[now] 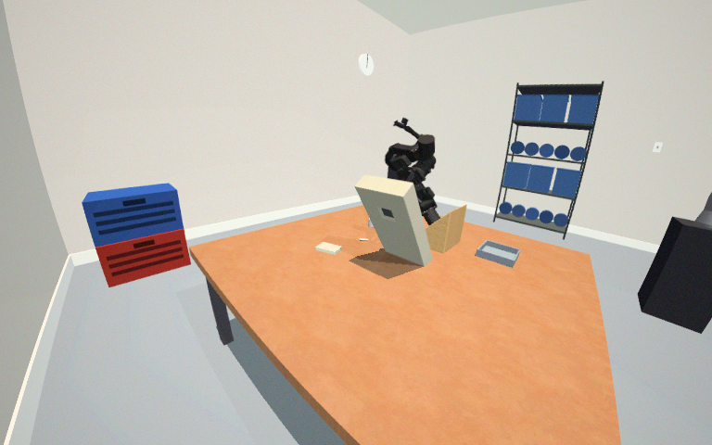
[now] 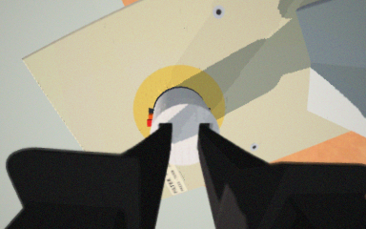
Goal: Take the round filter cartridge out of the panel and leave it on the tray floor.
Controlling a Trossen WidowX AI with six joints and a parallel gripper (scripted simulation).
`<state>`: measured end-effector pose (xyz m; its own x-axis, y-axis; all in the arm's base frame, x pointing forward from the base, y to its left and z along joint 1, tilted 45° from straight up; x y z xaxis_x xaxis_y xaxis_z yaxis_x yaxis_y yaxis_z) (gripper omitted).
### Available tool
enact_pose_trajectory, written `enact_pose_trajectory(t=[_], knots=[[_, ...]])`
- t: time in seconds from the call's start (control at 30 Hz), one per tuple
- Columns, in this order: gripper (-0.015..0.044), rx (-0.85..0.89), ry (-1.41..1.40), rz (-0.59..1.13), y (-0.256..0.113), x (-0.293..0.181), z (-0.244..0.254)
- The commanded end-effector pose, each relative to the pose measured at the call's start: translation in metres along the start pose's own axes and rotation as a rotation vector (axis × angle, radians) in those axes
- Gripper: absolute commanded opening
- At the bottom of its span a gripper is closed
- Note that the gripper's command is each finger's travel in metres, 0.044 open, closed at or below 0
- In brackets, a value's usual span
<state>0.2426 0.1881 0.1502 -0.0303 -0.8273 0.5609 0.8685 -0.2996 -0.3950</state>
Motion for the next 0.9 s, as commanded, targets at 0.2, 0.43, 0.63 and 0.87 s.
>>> enact_pose_trajectory(t=[0.2, 0.43, 0.63, 0.87], knots=[[0.0, 0.014, -0.019, 0.028, -0.026, 0.001, 0.0], [0.0, 0.014, -0.019, 0.028, -0.025, 0.003, -0.011], [0.0, 0.013, -0.019, 0.028, -0.022, 0.007, -0.03], [0.0, 0.013, -0.02, 0.028, -0.018, 0.012, -0.053]])
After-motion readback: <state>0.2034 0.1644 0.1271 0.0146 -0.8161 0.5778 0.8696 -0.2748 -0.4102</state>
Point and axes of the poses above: the point midway between the two fingers, 35 mm back from their tips, its own y axis out along the fingers, its own z axis across the jaws, x = y × z, the point moved 3 cm from there along -y, back along the fingers, and after that the axes turned 14 degrees about -y, right-handed, at the moved point
